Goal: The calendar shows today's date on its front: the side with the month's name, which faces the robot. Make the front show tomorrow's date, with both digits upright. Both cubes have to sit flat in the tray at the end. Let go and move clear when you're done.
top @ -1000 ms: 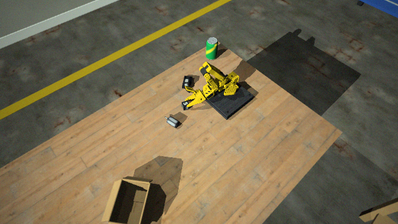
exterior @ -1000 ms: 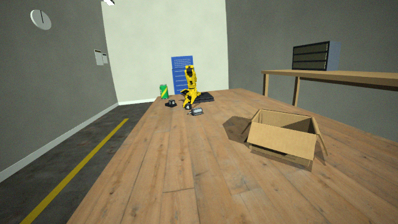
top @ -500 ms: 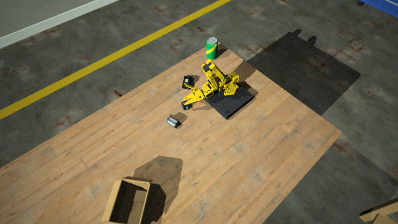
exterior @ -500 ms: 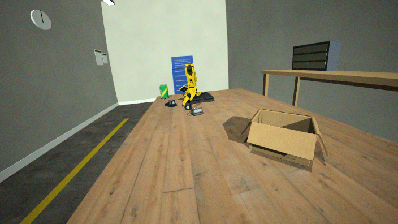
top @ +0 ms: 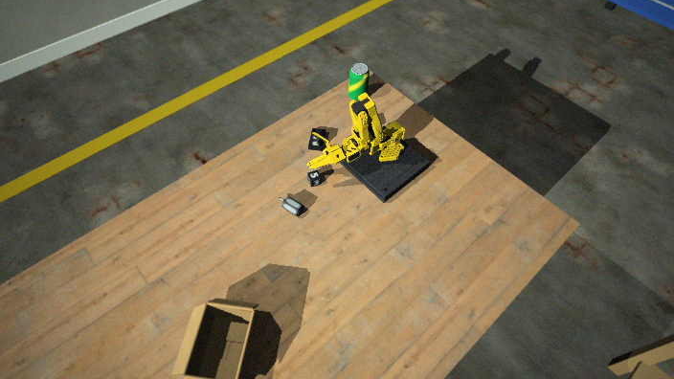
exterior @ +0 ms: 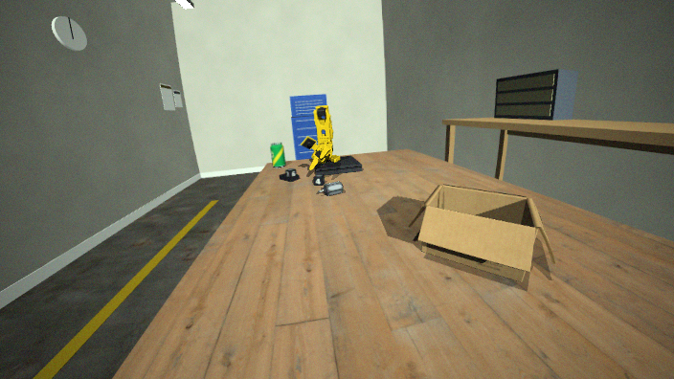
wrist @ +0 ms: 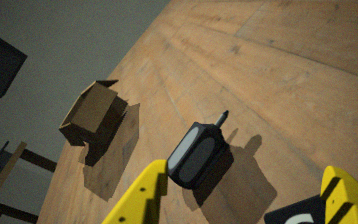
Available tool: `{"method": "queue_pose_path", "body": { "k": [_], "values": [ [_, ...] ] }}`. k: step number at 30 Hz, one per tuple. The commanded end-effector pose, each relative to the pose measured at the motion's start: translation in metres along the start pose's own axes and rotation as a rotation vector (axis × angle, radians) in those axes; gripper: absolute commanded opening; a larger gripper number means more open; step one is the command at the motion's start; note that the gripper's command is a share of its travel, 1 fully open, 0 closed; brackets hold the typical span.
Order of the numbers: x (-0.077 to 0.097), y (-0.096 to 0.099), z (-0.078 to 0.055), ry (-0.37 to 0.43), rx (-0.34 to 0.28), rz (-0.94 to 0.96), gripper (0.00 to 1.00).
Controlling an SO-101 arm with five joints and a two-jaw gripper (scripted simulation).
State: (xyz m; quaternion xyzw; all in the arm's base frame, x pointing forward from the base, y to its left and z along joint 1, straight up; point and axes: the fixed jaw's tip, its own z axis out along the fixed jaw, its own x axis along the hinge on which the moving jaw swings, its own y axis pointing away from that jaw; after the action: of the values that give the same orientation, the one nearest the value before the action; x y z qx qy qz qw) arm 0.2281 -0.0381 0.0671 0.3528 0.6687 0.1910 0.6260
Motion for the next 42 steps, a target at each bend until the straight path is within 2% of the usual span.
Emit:
{"method": "queue_pose_path", "body": {
  "k": [1, 8, 11, 21, 23, 37, 42],
  "values": [
    [-0.026, 0.027, -0.011, -0.050, -0.093, 0.261, 0.35],
    [-0.024, 0.025, -0.006, -0.065, -0.123, 0.381, 0.35],
    [-0.022, 0.024, -0.002, -0.056, -0.109, 0.374, 0.35],
    [-0.014, 0.018, 0.019, 0.004, -0.023, 0.275, 0.35],
    [-0.014, 0.018, 0.019, 0.004, -0.023, 0.275, 0.35],
    [-0.005, 0.013, 0.052, 0.162, 0.142, 0.054, 0.35],
    [-0.005, 0.013, 0.057, 0.193, 0.165, 0.013, 0.35]
  ]
}}
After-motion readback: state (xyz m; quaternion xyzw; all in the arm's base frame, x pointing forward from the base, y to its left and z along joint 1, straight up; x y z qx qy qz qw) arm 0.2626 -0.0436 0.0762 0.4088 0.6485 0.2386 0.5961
